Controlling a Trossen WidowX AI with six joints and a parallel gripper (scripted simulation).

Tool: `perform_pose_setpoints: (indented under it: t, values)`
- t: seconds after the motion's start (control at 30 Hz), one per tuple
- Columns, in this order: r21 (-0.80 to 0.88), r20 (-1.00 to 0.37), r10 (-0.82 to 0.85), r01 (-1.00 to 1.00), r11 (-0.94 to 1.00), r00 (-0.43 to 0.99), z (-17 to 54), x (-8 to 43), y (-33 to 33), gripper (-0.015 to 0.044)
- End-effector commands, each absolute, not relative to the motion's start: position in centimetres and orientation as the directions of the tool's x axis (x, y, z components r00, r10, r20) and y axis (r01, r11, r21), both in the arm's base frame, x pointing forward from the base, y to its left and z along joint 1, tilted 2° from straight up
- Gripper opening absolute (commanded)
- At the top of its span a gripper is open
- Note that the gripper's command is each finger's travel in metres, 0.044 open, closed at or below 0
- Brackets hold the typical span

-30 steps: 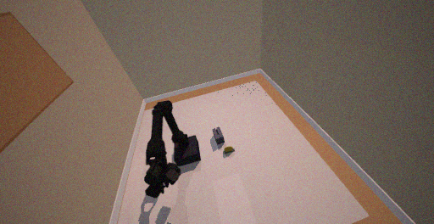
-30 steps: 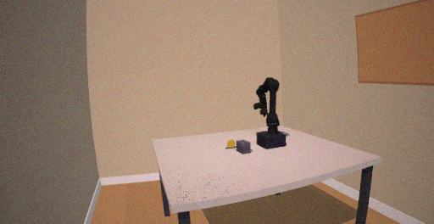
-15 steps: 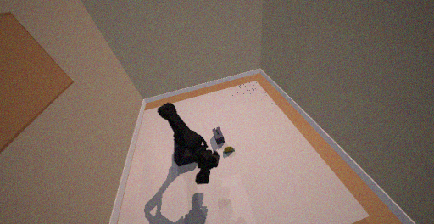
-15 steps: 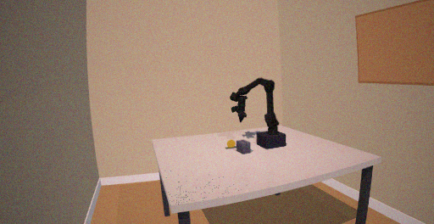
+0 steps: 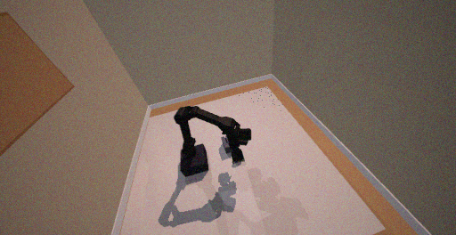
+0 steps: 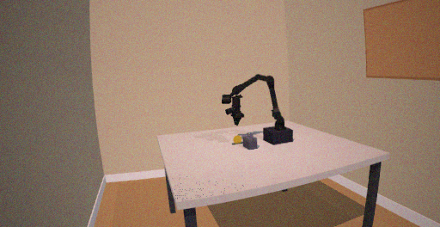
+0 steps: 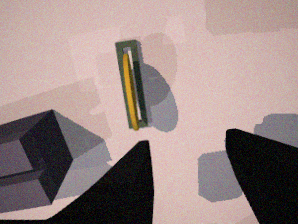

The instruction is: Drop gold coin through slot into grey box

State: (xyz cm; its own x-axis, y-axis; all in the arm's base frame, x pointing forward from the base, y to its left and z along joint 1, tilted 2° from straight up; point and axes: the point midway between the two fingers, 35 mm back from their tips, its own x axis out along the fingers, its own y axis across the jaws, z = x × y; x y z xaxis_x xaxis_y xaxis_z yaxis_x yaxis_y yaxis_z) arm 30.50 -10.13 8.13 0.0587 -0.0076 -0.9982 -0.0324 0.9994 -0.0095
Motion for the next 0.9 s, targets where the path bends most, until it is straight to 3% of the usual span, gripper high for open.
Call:
perform_pose_setpoints:
  t: [0.0,0.87]
  values:
    - [0.020,-0.999,0.021,-0.041,0.999,0.024,7.7,31.3,-7.2,0.0161]
    - [0.020,-1.000,0.021,-0.041,0.999,0.023,2.5,31.0,-7.6,0.0161]
